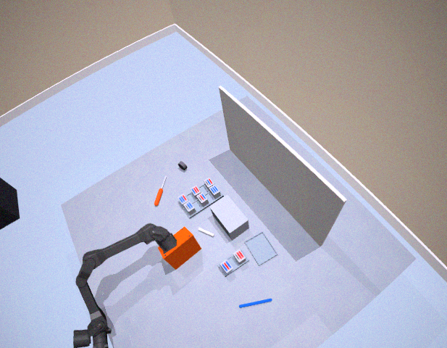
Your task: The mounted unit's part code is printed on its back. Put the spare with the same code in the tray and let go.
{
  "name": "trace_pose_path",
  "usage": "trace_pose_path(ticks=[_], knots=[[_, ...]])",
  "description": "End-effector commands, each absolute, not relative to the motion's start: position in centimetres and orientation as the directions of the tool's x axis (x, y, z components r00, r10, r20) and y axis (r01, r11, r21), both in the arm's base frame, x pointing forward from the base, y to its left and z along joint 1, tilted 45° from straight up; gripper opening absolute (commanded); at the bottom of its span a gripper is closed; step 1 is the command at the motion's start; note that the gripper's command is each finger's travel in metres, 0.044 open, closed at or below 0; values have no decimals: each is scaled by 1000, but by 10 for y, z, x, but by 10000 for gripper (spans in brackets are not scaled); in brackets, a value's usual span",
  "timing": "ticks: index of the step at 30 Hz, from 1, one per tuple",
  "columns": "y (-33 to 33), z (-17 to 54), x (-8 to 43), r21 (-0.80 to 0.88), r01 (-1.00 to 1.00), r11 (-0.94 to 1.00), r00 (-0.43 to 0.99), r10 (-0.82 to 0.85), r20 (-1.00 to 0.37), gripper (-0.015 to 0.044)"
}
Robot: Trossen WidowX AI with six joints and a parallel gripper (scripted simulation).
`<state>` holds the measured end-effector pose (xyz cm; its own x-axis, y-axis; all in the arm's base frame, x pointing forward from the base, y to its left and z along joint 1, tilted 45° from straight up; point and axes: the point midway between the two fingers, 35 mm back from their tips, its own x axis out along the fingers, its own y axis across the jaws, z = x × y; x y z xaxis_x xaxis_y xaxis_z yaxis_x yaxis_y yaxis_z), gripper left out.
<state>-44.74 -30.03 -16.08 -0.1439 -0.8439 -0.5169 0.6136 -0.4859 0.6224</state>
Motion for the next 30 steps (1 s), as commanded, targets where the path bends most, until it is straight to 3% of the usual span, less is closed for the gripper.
trace_pose_path(ticks=[1, 7, 11, 21, 30], knots=[[-300, -161, -447, 622, 614, -486, -144, -844, -517, 426], [-302, -161, -446, 623, 614, -485, -141, -844, -518, 440], [-330, -159, -422, 639, 622, -453, -64, -842, -536, 440], [-430, -153, -288, 694, 642, -325, 268, -753, -600, 440], [-480, -144, -146, 691, 688, -219, 488, -565, -665, 440]])
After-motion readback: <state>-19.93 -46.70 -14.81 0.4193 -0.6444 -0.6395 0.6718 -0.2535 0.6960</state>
